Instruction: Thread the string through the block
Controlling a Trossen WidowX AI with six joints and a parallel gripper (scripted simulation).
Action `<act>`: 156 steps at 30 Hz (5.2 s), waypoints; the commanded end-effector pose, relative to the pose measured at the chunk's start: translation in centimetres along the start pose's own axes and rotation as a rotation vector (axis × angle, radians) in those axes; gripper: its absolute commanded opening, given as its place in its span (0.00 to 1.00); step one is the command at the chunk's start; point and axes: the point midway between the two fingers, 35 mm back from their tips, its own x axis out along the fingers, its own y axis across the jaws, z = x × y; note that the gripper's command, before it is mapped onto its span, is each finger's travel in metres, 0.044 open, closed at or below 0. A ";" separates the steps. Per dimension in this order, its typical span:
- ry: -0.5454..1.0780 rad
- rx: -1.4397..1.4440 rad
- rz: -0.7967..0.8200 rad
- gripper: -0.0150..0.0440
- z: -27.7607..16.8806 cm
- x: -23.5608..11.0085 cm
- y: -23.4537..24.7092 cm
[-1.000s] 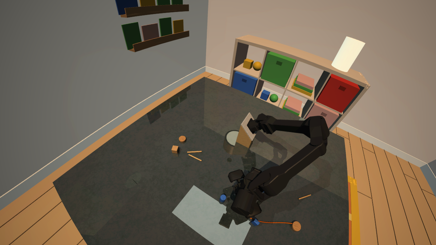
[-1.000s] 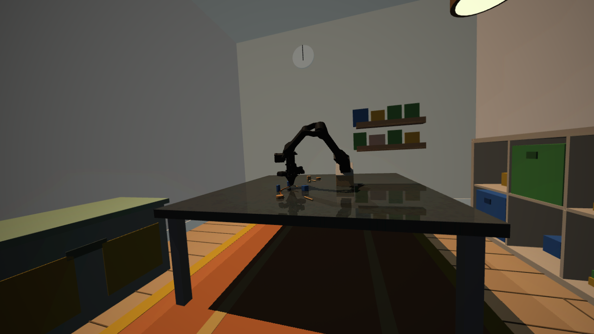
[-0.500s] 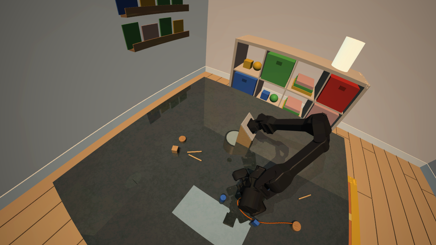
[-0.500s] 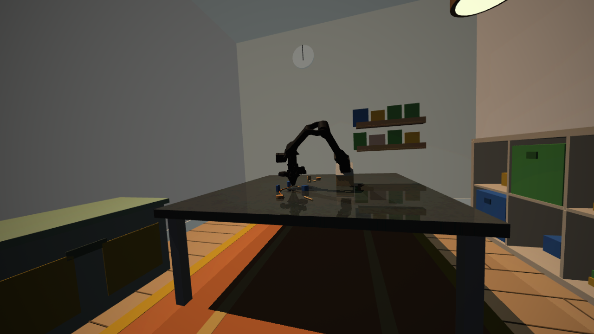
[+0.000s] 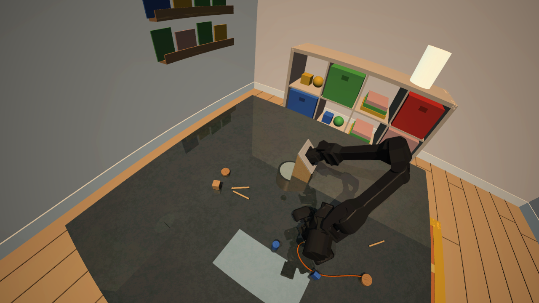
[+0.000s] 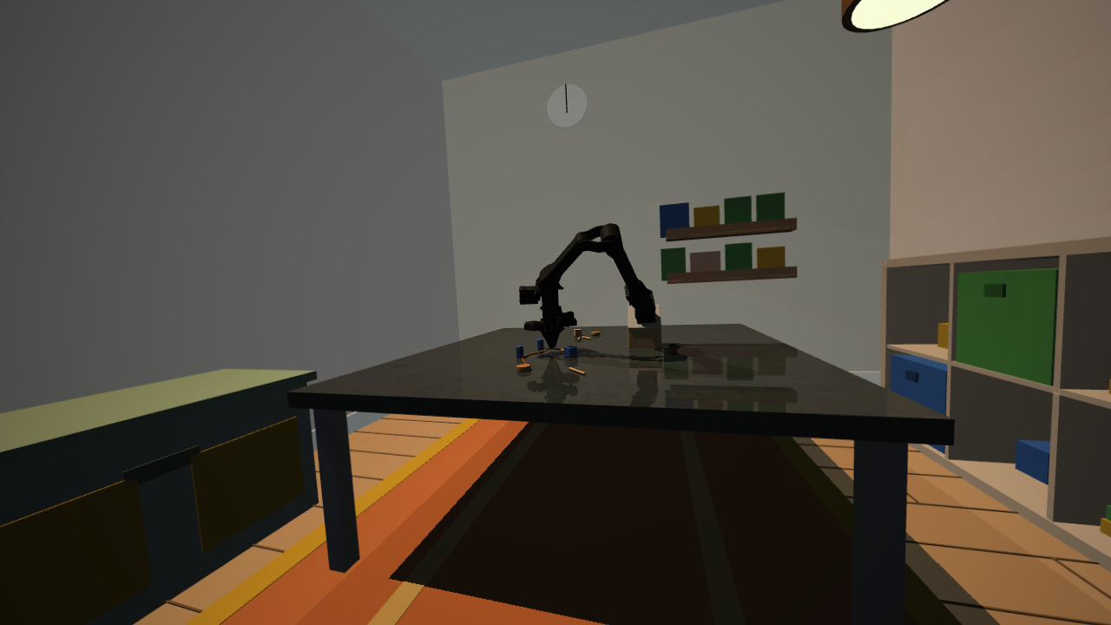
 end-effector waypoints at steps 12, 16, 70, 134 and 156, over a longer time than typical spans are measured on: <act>0.003 0.005 0.004 0.25 1.2 0.2 0.4; 0.002 0.005 0.004 0.25 1.6 0.2 0.4; 0.001 0.001 0.004 0.46 6.7 -6.8 0.1; 0.008 3.159 0.006 0.46 12.5 -7.3 0.1; 0.013 3.158 0.003 0.46 12.2 -5.1 0.0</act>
